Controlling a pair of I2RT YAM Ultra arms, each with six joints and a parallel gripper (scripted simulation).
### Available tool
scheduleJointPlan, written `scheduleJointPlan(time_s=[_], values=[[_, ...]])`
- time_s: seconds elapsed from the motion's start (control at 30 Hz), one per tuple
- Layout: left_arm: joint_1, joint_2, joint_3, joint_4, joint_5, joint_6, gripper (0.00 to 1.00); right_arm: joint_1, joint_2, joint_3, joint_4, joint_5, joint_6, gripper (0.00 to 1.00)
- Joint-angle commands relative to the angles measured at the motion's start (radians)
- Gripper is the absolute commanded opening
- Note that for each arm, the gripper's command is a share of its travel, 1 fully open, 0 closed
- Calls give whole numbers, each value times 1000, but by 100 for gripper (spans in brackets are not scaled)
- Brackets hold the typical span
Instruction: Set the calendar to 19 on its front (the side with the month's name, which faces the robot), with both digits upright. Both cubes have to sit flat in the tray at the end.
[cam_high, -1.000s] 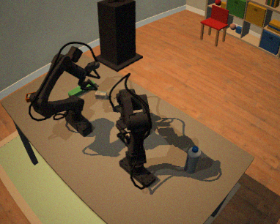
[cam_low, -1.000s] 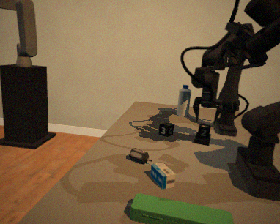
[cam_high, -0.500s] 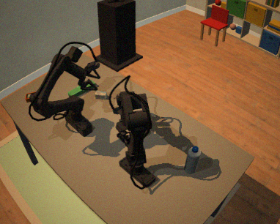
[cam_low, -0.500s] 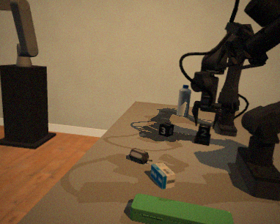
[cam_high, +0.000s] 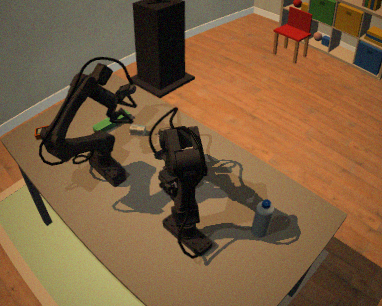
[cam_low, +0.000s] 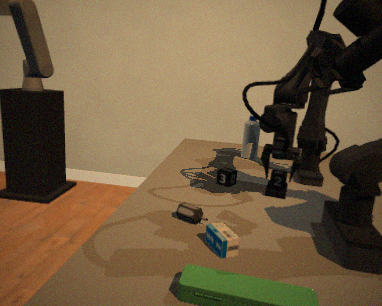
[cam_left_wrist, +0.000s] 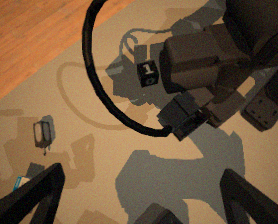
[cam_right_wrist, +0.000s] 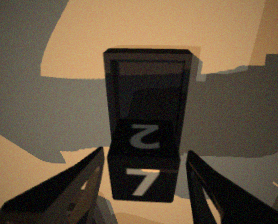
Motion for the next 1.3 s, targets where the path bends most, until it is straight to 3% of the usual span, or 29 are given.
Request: scheduleJointPlan(time_s=[0.0, 0.03, 0.07, 0.27, 0.4, 0.7, 0.8, 0.83, 0.87, 0.93, 1.0, 1.03, 1.27], values=[[-8, -13, 0, -16, 21, -1, 100, -1, 15, -14, 39, 1, -11, 69], [-8, -13, 0, -16, 21, -1, 100, -1, 15, -14, 39, 1, -11, 69], [-8, -13, 0, -16, 21, -1, 100, -1, 16, -9, 40, 1, -11, 61], [-8, -13, 0, -16, 21, -1, 100, -1, 14, -5, 40, 1, -11, 52], [-8, -13, 0, -16, 21, -1, 100, -1, 15, -5, 36, 1, -11, 52], [-8, -13, 0, -16, 21, -1, 100, 0, 3, -6, 27, 1, -10, 39], [-8, -13, 0, -16, 21, -1, 100, 1, -10, -21, 27, 1, -17, 5], [-8, -13, 0, -16, 21, -1, 100, 1, -10, -21, 27, 1, -17, 0], [-8, -13, 0, -16, 21, -1, 100, 1, -10, -21, 27, 1, -17, 11], [-8, -13, 0, -16, 21, -1, 100, 1, -10, -21, 27, 1, -17, 11], [-8, -13, 0, -16, 21, -1, 100, 1, -17, 8, -2, 1, -17, 34], [-8, -13, 0, -16, 21, -1, 100, 1, -25, 21, -21, 1, -17, 40], [-8, -13, 0, -16, 21, -1, 100, 2, -85, 133, -190, 1, -16, 40]])
